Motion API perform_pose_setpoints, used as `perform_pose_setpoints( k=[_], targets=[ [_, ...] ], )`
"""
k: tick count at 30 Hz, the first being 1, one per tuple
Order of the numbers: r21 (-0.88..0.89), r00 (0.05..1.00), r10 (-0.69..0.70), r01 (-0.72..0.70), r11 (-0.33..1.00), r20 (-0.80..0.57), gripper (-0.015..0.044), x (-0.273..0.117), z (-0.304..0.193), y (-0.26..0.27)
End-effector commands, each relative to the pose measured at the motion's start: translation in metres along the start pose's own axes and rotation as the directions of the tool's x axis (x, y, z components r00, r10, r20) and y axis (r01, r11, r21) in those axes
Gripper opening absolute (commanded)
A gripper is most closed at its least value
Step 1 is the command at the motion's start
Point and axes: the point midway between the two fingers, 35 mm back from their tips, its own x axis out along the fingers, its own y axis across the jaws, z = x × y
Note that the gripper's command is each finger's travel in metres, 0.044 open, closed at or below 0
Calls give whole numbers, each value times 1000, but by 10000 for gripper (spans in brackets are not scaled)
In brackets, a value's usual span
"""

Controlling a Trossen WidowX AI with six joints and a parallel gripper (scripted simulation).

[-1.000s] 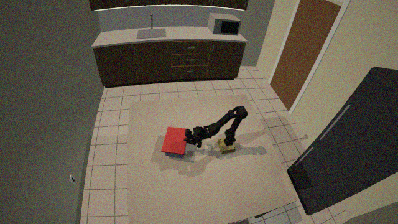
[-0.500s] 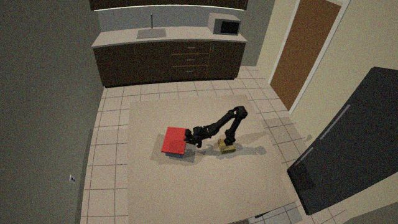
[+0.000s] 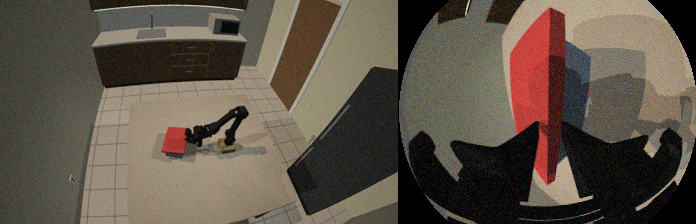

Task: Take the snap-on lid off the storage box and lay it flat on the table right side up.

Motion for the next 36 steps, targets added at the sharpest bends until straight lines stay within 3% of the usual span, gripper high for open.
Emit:
perform_pose_setpoints(
  k=[1, 36],
  targets=[
    [-1, 1000, 11, -11, 1000, -5, 0, -4, -1, 10],
    [-1, 1000, 13, -13, 1000, -5, 0, -20, -1, 57]
  ],
)
